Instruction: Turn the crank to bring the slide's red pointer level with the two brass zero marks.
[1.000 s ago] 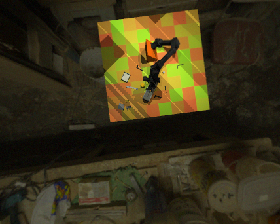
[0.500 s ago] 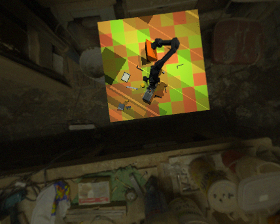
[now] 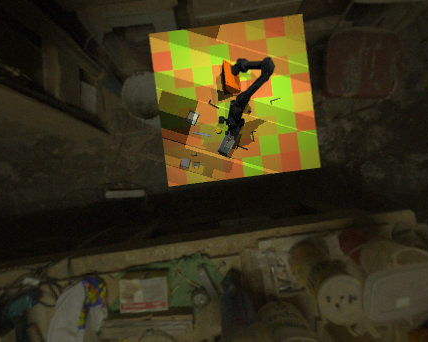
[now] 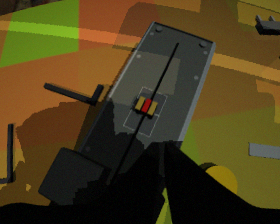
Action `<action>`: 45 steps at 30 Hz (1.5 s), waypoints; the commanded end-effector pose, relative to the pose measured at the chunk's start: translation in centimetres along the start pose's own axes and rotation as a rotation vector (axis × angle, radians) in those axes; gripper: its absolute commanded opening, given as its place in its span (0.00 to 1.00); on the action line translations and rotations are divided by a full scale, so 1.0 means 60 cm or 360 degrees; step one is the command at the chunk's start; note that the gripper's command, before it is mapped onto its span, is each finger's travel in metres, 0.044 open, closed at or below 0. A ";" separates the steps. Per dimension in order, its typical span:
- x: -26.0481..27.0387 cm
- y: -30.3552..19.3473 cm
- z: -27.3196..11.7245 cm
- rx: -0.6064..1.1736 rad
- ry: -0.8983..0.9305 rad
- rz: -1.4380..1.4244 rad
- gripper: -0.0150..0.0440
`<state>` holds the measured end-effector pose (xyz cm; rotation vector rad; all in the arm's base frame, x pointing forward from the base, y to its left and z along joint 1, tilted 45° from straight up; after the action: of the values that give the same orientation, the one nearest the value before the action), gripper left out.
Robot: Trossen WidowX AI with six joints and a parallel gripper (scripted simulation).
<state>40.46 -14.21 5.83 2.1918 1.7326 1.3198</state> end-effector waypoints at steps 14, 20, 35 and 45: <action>0.000 0.000 0.000 0.0000 0.0000 0.0000 0.25; 0.000 0.000 0.000 0.0000 0.0000 0.0000 0.48; 0.000 0.000 0.000 0.0000 0.0000 0.0000 0.91; 0.000 0.000 0.000 0.0000 0.0000 0.0000 0.47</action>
<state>40.46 -14.18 5.83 2.1916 1.7334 1.3201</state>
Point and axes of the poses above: the point midway between the two fingers, 35 mm back from their tips, its own z axis out along the fingers, its own x axis across the jaws, y = z × x, the point moved 9 cm from there along -z, back along the fingers, and after that the axes turned 13 degrees about -z, right-handed, at the moved point
